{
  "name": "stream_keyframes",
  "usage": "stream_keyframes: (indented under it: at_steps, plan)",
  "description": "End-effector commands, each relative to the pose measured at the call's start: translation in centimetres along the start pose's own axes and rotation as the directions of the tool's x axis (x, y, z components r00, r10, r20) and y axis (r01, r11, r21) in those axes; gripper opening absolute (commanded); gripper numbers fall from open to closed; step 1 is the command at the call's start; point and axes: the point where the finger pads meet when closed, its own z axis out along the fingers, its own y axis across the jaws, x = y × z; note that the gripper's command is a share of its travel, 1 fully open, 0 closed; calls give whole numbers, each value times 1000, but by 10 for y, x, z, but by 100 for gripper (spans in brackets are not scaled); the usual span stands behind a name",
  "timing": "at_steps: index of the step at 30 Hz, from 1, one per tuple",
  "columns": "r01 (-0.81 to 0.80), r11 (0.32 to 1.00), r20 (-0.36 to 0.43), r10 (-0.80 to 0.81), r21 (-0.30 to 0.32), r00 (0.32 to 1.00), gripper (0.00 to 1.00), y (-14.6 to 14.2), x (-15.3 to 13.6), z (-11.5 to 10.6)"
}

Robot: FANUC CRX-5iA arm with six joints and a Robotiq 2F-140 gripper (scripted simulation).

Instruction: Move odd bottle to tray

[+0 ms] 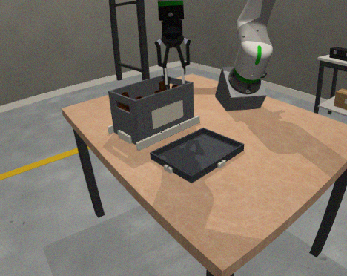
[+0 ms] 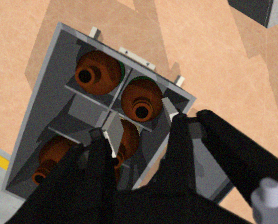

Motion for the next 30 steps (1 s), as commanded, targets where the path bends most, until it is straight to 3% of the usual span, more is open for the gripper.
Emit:
stream_keyframes:
  at_steps: [1,30]
  plan:
    - [0,1000,-1,0,1,1000,44,0,0,2]
    - [0,1000,-1,0,1,1000,44,0,0,29]
